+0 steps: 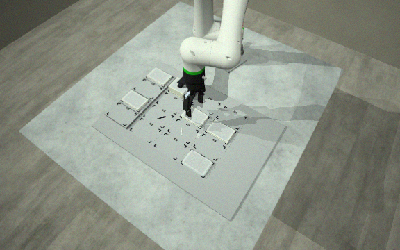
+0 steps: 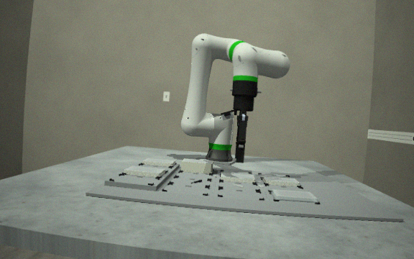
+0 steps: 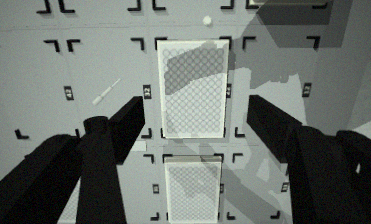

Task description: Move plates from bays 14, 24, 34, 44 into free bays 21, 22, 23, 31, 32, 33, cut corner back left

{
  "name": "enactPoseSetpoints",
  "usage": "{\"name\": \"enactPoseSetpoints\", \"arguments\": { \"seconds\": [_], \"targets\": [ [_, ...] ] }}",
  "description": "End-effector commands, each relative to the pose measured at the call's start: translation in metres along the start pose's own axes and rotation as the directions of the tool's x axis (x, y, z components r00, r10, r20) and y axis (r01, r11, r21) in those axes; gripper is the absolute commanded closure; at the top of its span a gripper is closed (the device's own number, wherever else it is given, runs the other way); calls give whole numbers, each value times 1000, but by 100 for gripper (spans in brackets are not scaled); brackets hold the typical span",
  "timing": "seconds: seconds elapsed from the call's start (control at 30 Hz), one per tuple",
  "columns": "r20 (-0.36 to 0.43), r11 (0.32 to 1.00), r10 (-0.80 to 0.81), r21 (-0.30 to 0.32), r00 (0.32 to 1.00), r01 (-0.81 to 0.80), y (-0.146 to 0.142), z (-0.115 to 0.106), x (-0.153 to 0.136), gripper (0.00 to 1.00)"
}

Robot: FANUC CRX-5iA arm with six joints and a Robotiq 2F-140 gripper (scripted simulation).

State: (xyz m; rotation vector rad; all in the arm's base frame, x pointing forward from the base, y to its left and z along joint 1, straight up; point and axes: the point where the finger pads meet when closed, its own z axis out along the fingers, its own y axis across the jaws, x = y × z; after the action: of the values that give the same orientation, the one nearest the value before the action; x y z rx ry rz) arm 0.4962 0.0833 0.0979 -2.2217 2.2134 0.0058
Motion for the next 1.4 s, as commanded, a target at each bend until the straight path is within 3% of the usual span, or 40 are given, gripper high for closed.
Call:
{"name": "enactPoseSetpoints", "arguments": {
  "seconds": [0.0, 1.37],
  "targets": [
    [0, 1000, 0, 2, 1000, 0, 2, -1, 8, 30],
    [0, 1000, 0, 2, 1000, 0, 46, -1, 141, 30]
  ]
}}
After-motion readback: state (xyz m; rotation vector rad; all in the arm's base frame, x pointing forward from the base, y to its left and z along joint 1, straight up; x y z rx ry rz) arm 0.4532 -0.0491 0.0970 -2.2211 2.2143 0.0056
